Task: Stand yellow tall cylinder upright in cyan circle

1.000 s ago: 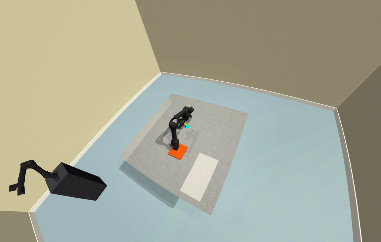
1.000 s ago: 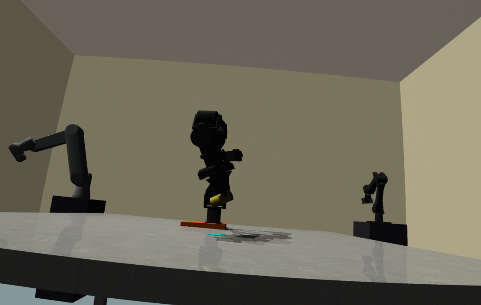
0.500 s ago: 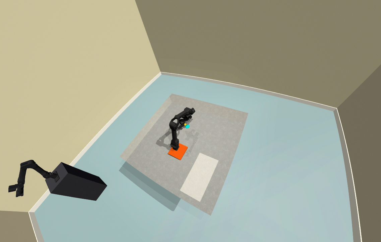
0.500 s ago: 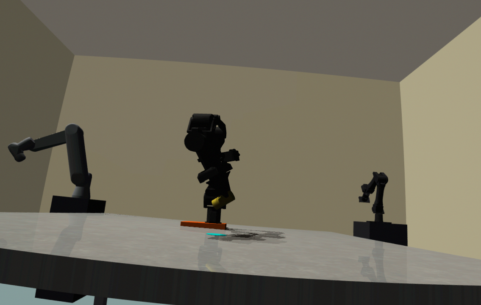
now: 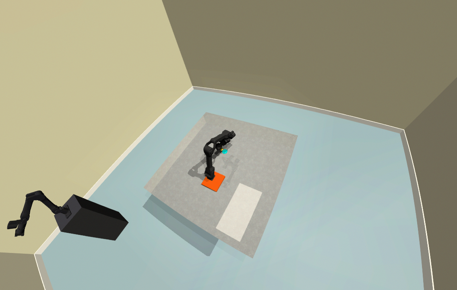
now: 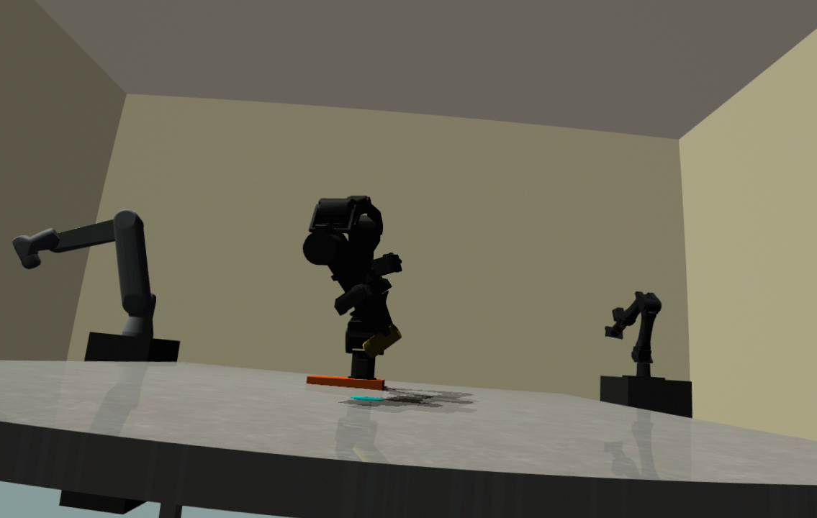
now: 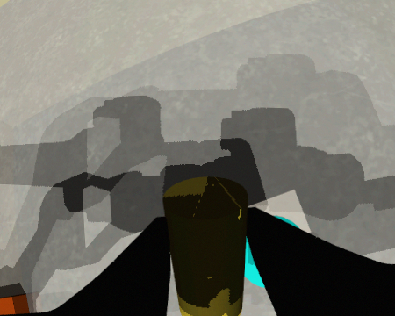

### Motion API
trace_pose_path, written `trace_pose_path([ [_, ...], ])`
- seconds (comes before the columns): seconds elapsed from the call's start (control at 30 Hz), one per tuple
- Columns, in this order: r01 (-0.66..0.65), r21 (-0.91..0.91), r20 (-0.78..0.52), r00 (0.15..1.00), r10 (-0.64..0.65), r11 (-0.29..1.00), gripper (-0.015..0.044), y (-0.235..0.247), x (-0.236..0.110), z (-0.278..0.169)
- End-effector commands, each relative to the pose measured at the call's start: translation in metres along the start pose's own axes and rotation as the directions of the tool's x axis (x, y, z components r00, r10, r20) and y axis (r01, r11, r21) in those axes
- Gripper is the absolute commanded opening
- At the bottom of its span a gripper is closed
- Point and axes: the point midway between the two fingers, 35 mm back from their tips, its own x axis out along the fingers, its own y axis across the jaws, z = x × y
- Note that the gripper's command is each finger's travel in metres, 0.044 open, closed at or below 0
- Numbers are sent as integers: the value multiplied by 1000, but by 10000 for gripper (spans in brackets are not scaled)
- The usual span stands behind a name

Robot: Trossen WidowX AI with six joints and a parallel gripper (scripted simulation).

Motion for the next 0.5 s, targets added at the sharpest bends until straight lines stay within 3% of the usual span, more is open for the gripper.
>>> trace_pose_path([
  [0.0,-4,-5,30,1000,5,1000,105,0,1,0],
  [0.47,-5,-21,130,991,8,1000,105,0,1,-1],
])
